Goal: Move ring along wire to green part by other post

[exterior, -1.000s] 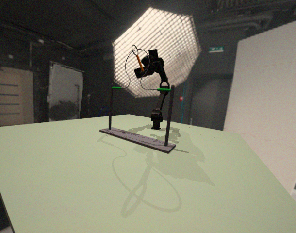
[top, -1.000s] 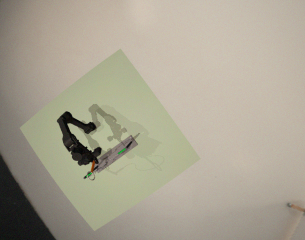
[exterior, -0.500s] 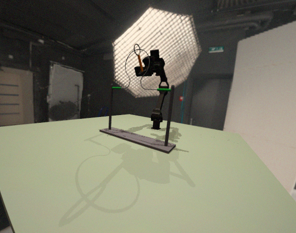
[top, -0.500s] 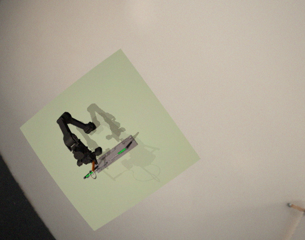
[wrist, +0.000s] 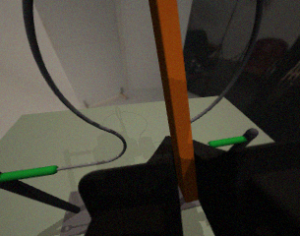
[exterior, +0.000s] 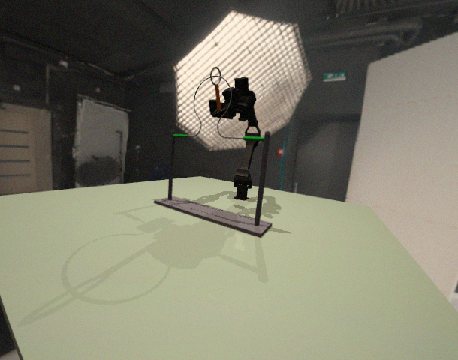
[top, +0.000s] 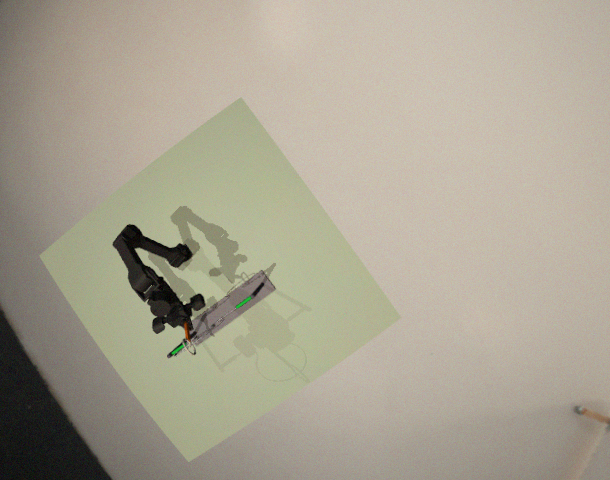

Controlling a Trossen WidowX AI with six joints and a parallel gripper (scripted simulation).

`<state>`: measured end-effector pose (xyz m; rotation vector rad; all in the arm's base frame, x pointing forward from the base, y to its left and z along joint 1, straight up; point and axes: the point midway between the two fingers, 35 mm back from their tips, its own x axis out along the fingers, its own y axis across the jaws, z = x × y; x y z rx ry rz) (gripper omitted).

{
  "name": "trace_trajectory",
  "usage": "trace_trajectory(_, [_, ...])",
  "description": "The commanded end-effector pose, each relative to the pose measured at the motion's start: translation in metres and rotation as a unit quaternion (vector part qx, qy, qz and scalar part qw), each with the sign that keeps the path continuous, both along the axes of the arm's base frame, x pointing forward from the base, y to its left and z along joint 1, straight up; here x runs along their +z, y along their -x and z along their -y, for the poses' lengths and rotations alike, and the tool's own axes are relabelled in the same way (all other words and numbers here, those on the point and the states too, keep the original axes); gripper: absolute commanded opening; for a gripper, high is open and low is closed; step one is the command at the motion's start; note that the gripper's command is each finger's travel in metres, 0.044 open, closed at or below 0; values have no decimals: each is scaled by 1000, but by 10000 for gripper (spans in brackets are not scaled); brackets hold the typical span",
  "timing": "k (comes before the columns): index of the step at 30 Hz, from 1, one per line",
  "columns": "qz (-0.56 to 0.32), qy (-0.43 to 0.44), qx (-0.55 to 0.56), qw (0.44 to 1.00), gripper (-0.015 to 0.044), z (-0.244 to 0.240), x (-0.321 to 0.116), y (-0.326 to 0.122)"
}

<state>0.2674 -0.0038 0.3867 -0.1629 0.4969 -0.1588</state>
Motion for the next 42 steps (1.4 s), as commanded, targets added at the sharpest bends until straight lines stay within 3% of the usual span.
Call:
trace_trajectory(1, [1, 25, -1, 1000, -150, 2, 0, 0])
trace_trajectory(42, [3, 277, -4, 961, -150, 17, 7, 0])
